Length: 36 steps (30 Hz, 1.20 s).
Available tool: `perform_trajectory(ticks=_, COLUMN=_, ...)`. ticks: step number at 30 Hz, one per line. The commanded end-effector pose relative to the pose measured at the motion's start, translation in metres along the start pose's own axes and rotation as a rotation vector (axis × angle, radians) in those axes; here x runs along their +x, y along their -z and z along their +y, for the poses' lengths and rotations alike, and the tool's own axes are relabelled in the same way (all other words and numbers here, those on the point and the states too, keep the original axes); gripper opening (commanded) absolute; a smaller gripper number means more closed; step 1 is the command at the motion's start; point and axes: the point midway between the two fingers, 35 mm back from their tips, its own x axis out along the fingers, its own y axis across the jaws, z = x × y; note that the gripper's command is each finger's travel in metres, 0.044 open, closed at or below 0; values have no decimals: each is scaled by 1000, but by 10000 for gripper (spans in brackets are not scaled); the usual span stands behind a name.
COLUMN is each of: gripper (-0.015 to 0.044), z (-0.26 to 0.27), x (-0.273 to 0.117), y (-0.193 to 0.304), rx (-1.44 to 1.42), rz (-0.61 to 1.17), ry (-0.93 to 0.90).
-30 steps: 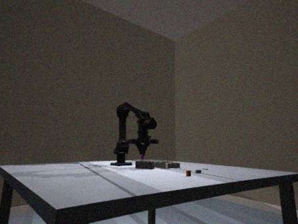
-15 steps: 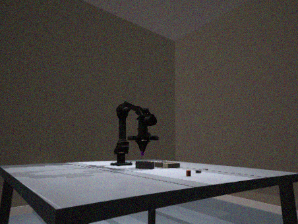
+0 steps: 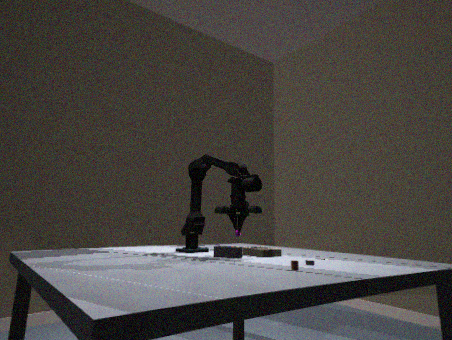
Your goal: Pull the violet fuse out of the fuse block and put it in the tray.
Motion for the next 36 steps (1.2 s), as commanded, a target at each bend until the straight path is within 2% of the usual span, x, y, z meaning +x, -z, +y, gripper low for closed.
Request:
perform_trajectory(ticks=1, gripper=0, z=-15, x=0, y=-19, rx=1, rz=-3, ry=-2)
perform_trajectory(ticks=20, gripper=0, z=-59, x=1, y=-116, rx=1, rz=-11, ry=0)
perform_trajectory(ticks=36, gripper=0, z=-60, x=18, y=-117, rx=1, rz=-11, ry=0)
